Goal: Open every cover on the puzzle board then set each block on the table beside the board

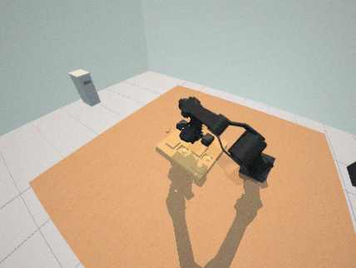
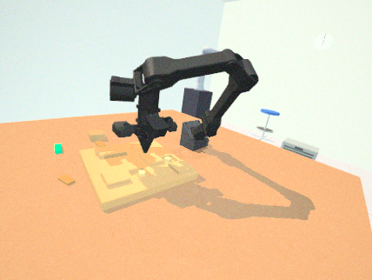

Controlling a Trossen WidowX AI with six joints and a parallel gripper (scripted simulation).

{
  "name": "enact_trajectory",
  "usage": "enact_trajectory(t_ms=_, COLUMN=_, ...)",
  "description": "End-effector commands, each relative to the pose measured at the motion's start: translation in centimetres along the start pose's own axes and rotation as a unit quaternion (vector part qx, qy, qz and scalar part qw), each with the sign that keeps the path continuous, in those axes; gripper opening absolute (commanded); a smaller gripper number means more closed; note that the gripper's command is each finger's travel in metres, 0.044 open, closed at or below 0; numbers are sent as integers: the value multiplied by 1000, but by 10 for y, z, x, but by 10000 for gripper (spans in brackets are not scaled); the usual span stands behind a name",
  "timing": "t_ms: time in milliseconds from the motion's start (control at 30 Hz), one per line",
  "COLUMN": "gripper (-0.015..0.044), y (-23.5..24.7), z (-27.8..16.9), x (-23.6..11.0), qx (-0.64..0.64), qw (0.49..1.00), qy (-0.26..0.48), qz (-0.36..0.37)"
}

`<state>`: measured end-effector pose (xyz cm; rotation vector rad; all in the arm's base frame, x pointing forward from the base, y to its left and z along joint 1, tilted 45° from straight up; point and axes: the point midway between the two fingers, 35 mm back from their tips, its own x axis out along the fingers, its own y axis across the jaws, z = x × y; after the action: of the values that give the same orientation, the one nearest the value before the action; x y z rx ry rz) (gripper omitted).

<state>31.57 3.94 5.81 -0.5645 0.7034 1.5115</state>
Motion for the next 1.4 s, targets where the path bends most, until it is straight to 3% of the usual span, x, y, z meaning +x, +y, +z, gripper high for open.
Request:
enact_trajectory(t_ms=0, gripper=0, y=1, z=1, x=6, qx=1, qw=1000, qy=-2, qz=2)
enact_trajectory(t_ms=1367, gripper=0, y=5, z=2, x=41, qx=1, qw=1000, qy=-4, qz=2)
